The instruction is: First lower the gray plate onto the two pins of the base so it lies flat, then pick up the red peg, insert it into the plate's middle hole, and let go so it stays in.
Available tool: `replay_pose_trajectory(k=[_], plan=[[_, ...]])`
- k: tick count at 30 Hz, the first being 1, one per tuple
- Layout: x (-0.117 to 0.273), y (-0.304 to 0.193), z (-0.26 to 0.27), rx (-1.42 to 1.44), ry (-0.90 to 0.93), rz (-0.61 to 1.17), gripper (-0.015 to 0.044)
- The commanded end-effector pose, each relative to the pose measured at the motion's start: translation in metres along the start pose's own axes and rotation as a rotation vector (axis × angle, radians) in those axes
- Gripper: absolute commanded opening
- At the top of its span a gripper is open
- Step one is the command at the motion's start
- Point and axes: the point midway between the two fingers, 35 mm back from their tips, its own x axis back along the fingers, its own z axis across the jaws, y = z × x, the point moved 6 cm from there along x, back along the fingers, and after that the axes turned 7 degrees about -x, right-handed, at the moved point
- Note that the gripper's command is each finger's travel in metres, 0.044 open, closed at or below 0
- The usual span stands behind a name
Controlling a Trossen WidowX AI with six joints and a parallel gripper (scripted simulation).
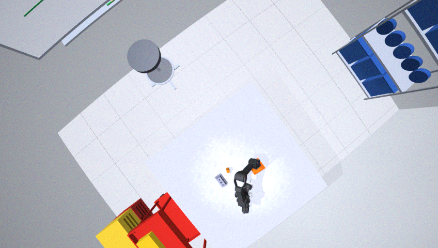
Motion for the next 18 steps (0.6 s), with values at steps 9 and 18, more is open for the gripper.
replay_pose_trajectory(k=[9,18], plan=[[0.029,-0.001,0.004,0.004,0.004,-0.002,0.0000],[0.058,-0.002,0.006,0.004,0.004,0.000,0.0000]])
